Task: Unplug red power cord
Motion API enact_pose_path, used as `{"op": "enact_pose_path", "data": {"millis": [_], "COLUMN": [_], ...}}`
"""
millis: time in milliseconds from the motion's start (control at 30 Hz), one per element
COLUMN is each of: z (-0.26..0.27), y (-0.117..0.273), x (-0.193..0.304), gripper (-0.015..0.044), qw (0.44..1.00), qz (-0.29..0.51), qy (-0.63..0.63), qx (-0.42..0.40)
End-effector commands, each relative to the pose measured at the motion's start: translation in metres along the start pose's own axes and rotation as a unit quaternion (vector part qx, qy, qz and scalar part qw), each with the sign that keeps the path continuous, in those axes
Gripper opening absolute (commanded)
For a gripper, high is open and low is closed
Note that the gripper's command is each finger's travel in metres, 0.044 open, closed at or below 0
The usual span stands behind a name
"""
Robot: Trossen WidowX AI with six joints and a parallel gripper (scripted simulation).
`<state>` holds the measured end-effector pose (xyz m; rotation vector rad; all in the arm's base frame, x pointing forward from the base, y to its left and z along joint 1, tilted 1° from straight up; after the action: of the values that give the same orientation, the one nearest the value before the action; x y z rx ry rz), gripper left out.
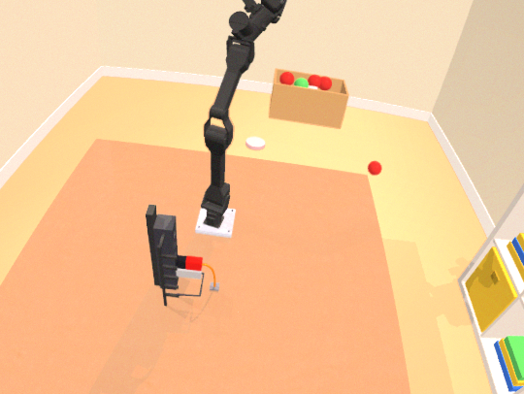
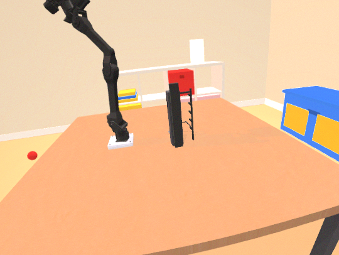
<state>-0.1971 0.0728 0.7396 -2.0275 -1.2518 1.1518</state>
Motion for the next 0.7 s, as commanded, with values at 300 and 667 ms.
{"op": "enact_pose_path", "data": {"millis": [300,667], "z": [0.044,0.039], "y": [-0.016,-0.006], "x": [0.084,0.209], "gripper": [0.016,0.016], "qw": [0.981,0.915], "qz": [0.1,0.245], "qy": [0.154,0.301], "qx": [-0.064,-0.109]}}
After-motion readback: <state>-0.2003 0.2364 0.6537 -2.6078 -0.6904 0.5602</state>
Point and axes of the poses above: the point midway between the two fingers, 35 mm back from their tips, its own y axis back along the fingers, its own z axis across the jaws, x = y × z, the point moved 3 cm from there along y, back along the fingers, and after that the axes turned 8 degrees about y, right-handed, at the moved point
